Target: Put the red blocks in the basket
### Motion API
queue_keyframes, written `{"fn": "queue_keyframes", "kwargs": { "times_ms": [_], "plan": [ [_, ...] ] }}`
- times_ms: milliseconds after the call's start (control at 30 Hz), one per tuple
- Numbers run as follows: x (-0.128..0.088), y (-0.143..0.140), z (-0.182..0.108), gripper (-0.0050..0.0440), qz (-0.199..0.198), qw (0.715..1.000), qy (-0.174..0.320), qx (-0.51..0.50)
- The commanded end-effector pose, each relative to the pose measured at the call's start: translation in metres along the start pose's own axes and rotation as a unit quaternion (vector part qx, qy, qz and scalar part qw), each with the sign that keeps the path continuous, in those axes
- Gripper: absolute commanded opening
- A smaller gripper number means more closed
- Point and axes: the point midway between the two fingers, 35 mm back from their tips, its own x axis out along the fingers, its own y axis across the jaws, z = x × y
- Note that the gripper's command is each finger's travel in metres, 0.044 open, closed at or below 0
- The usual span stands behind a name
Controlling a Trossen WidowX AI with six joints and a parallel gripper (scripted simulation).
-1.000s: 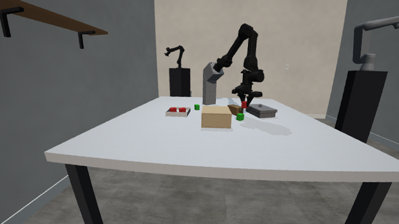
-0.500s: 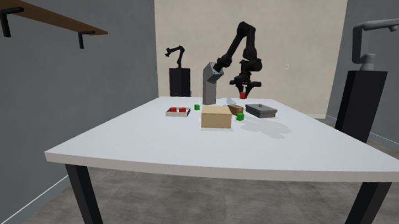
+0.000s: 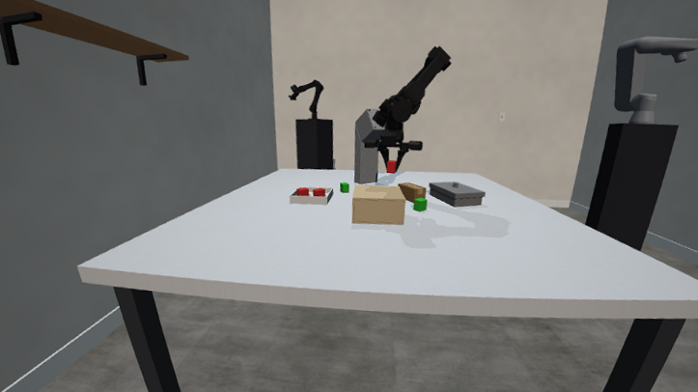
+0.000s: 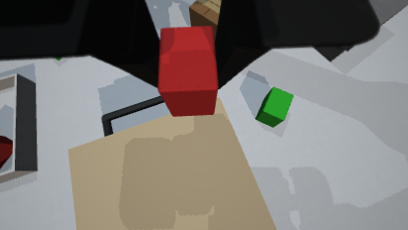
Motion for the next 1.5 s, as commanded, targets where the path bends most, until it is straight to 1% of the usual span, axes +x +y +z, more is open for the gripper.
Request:
{"fn": "queue_keyframes", "kwargs": {
  "times_ms": [0, 33, 133, 233, 267, 367, 467, 533, 600, 700, 733, 833, 867, 967, 1000, 1067, 1200, 1467],
  "plan": [
    [0.002, -0.024, 0.004, 0.0000, 0.004, 0.998, 0.005, -0.063],
    [0.002, -0.024, 0.004, 0.0000, 0.004, 0.998, 0.005, -0.063],
    [0.002, -0.053, 0.011, 0.0000, 0.004, 0.997, 0.005, -0.078],
    [0.003, -0.083, 0.012, 0.0000, 0.005, 0.984, 0.004, -0.177],
    [0.003, -0.093, 0.013, 0.0000, 0.005, 0.981, 0.004, -0.191],
    [0.003, -0.121, 0.015, 0.0000, 0.005, 0.981, 0.004, -0.191],
    [0.003, -0.150, 0.010, 0.0000, 0.005, 0.957, 0.004, -0.288],
    [0.003, -0.170, 0.008, 0.0000, 0.005, 0.953, 0.003, -0.302],
    [0.003, -0.170, 0.008, 0.0000, 0.005, 0.953, 0.003, -0.302],
    [0.004, -0.199, -0.001, 0.0000, 0.006, 0.918, 0.003, -0.396],
    [0.004, -0.209, -0.004, 0.0000, 0.006, 0.912, 0.003, -0.409],
    [0.004, -0.237, -0.012, 0.0000, 0.006, 0.912, 0.003, -0.409],
    [0.004, -0.241, -0.013, 0.0000, 0.006, 0.912, 0.003, -0.409],
    [0.004, -0.267, -0.028, 0.0000, 0.006, 0.867, 0.002, -0.498],
    [0.004, -0.276, -0.033, 0.0000, 0.006, 0.860, 0.002, -0.511],
    [0.004, -0.293, -0.042, 0.0000, 0.006, 0.860, 0.002, -0.511],
    [0.004, -0.293, -0.042, 0.0000, 0.006, 0.860, 0.002, -0.511],
    [0.057, -0.293, -0.043, 0.0000, 0.006, 0.860, 0.002, -0.511]
  ]
}}
